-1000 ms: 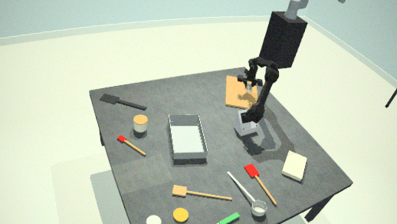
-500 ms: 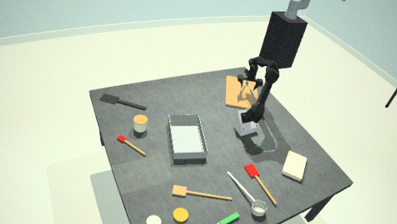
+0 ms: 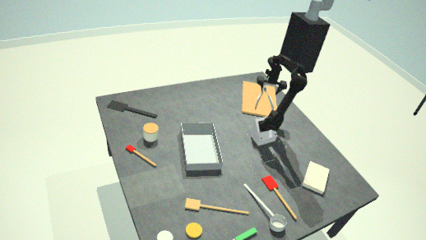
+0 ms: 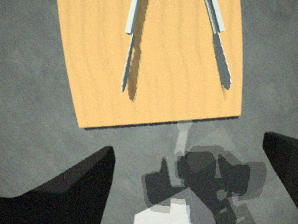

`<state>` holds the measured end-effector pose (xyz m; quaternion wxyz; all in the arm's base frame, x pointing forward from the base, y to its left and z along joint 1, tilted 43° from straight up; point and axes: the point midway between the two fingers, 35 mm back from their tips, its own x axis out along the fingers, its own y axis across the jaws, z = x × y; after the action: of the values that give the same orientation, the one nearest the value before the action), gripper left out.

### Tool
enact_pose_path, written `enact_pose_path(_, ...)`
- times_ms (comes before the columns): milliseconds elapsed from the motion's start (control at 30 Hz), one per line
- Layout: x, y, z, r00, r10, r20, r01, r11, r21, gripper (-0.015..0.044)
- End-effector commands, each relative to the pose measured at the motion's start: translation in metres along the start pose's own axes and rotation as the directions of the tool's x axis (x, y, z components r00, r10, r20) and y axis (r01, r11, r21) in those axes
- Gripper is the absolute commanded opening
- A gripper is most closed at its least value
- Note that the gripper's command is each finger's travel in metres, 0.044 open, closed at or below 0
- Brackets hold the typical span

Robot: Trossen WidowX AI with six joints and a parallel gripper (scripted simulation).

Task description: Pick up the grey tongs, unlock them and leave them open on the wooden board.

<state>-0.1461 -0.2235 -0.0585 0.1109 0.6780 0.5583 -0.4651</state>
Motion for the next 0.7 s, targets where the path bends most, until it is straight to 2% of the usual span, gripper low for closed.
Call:
enact_pose_path(0,0.0,0.001,-0.014,1.0,0.005,-0.017,-0.005,1.0,0.008,0.044)
enact_pose_path(133,-0.006,0.001,-0.013,1.0,0.005,-0.014,-0.005,1.0,0.007,0.044)
enact_pose_path(333,-0.051,0.001,-0.013,1.0,0.001,-0.001,-0.001,1.0,0.001,0.044)
enact_pose_path(667,-0.052,0.001,-0.013,1.0,0.001,-0.001,-0.001,1.0,0.0,0.044)
